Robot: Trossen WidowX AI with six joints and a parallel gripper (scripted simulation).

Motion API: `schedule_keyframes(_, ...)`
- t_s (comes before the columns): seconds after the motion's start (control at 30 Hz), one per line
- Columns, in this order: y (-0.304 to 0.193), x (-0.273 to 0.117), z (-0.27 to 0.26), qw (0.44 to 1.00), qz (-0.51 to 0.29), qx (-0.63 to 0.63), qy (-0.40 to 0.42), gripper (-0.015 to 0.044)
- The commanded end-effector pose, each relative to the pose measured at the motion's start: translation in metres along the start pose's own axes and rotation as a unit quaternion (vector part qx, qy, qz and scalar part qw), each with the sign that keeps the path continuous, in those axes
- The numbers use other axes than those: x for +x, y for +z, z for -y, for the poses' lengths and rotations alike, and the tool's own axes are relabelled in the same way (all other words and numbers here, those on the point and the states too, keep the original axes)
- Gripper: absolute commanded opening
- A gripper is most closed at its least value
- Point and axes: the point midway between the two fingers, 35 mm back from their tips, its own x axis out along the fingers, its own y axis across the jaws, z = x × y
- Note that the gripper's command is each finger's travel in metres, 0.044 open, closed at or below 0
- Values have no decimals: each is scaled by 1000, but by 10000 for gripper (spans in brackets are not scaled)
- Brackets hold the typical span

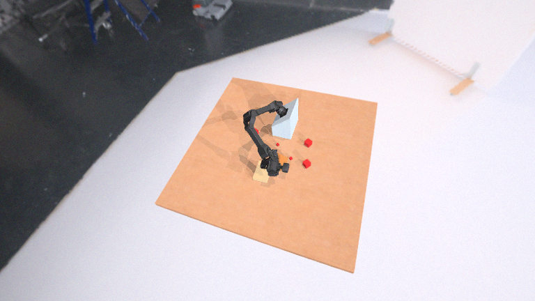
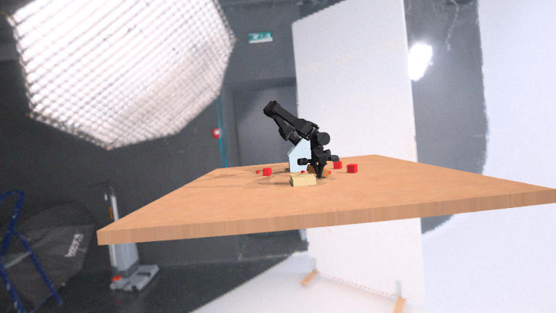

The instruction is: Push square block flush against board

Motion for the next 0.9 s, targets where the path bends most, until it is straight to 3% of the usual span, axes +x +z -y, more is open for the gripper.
schedule_keyframes(0.0, -5, 0, 1, 1000, -1, 1, -1, 0)
schedule_keyframes(0.87, -11, 0, 1, 1000, -2, 1, -1, 0)
